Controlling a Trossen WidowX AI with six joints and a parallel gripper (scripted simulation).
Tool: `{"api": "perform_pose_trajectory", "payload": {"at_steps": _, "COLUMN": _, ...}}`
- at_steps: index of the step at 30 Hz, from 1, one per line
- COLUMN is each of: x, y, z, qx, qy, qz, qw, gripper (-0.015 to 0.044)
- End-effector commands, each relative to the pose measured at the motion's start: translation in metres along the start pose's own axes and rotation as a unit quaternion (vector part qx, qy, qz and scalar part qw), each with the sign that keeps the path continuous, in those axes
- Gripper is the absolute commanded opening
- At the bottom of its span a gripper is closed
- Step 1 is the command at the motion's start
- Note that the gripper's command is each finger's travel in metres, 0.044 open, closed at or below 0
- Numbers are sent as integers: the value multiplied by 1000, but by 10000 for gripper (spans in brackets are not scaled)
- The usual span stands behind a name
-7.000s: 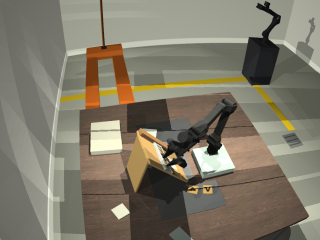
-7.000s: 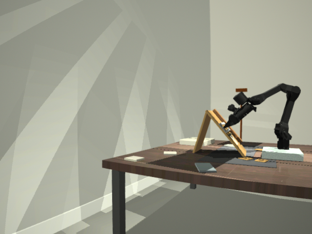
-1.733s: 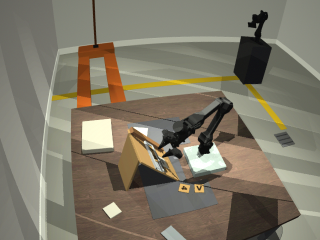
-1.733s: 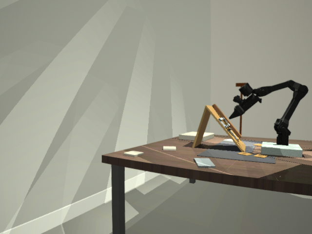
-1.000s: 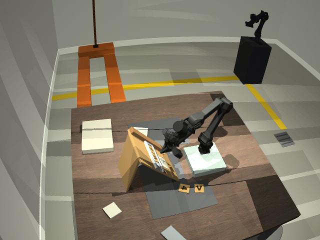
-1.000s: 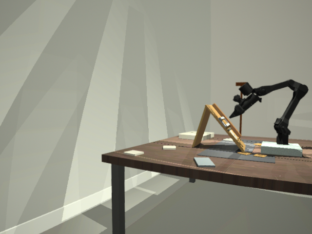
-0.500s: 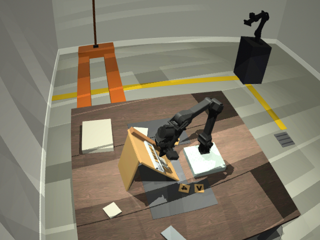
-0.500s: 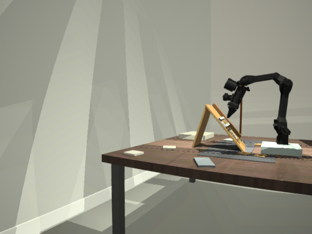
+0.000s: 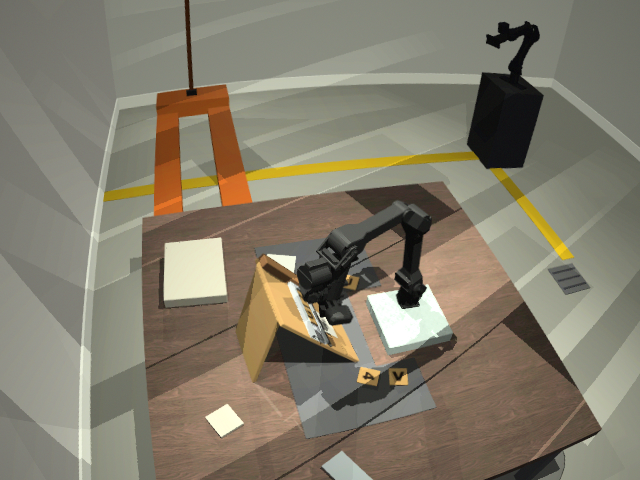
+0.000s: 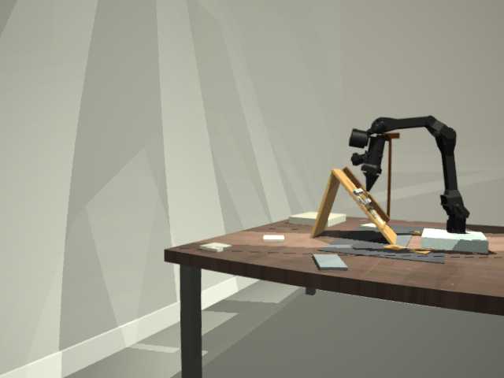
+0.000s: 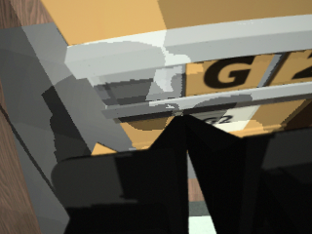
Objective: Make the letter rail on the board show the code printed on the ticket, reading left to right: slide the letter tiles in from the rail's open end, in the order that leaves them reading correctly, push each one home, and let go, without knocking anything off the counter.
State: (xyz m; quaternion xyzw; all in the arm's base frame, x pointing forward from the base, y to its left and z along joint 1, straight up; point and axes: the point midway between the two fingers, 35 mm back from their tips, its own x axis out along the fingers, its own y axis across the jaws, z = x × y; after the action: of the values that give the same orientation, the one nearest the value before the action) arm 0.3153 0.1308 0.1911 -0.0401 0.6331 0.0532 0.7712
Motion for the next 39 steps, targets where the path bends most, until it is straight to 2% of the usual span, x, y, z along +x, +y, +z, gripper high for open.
{"api": "perform_pose_trajectory", "payload": {"at_steps": 1, "x": 3, "y": 0, "z": 1, "qx": 2, "qy": 6, "qz": 0, "qw": 1000, "gripper": 0}}
{"api": "perform_pose_trajectory", "payload": {"at_steps": 39, "x": 18, "y": 1, "z": 12, "qx": 2, "qy": 5, "qz": 0, "qw": 1000, "gripper": 0}}
